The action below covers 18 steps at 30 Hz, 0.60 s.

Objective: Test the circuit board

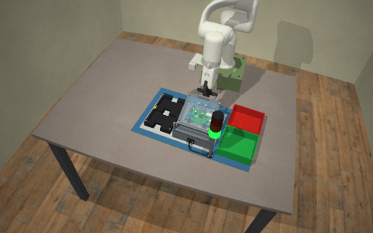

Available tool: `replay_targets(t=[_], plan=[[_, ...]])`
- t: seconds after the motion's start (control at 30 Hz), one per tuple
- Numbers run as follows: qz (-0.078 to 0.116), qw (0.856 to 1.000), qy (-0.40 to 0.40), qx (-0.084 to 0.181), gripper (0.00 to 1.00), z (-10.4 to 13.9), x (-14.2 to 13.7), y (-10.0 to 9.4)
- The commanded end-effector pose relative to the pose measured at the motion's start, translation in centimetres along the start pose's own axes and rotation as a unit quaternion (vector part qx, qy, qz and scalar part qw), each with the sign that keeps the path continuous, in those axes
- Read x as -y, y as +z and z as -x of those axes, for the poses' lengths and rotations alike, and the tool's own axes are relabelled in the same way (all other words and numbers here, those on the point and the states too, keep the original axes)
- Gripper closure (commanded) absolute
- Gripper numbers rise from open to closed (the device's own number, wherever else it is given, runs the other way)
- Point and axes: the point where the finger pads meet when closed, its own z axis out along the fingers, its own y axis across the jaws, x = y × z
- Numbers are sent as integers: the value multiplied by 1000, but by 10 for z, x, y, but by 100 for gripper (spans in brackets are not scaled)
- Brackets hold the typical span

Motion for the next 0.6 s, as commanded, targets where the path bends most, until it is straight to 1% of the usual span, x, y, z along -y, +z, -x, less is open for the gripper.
replay_targets(t=[0.0, 0.57], plan=[[-2, 1000, 0, 0, 100, 0, 1, -1], [-2, 1000, 0, 0, 100, 0, 1, -1]])
